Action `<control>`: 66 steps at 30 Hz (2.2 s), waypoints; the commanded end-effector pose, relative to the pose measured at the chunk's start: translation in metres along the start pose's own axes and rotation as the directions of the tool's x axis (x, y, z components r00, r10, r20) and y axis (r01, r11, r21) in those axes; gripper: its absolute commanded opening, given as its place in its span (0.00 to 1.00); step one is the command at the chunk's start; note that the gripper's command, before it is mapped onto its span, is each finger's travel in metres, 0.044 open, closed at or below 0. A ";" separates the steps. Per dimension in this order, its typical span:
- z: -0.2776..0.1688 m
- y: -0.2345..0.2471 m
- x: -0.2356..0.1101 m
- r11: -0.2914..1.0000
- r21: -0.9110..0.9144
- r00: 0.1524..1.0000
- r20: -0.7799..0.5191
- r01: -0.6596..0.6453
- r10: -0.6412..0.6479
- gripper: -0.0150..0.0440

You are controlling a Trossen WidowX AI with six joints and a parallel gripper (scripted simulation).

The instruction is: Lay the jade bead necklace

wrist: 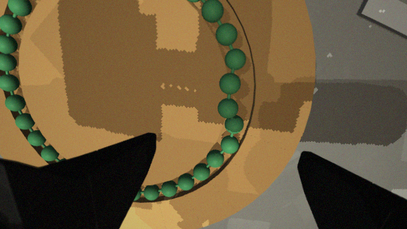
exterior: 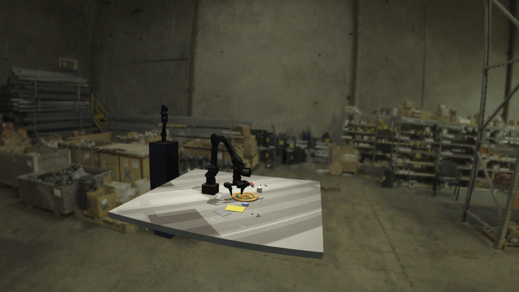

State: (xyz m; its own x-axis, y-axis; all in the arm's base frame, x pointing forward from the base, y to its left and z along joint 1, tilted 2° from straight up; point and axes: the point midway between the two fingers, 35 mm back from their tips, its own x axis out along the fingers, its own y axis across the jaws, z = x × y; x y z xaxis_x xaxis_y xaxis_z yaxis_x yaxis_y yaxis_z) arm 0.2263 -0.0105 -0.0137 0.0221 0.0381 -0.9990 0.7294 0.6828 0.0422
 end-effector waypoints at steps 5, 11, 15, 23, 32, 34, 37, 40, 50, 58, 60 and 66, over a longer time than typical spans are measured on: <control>0.000 0.000 -0.003 1.000 -0.003 1.000 0.000 0.000 0.000 1.00; 0.000 0.000 -0.003 1.000 -0.003 1.000 0.000 0.000 0.000 1.00; 0.000 0.000 -0.003 1.000 -0.003 1.000 0.000 0.000 0.000 1.00; 0.015 0.003 -0.017 1.000 0.009 1.000 0.001 0.000 0.000 0.82; 0.035 0.004 -0.029 1.000 0.027 1.000 0.003 -0.001 0.000 0.46; 0.035 0.003 -0.022 1.000 0.027 1.000 0.003 -0.001 0.000 0.46; 0.036 0.005 -0.029 1.000 0.029 1.000 0.012 -0.008 0.007 0.46; 0.036 0.005 -0.026 1.000 0.029 1.000 0.011 -0.007 0.007 0.46; 0.036 0.005 -0.010 1.000 0.028 1.000 0.007 -0.004 0.003 0.46; 0.035 0.003 0.003 1.000 0.027 1.000 0.003 -0.001 0.001 0.46; 0.035 0.003 0.004 1.000 0.027 1.000 0.003 0.000 0.000 0.46; 0.035 0.003 0.004 1.000 0.027 1.000 0.003 0.000 0.000 0.46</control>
State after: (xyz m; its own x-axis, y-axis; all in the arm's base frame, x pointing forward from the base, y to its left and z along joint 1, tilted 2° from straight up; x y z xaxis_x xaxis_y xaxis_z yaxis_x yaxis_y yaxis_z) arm 0.2546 -0.0340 -0.0159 0.0293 0.0355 -0.9989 0.7477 0.6625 0.0455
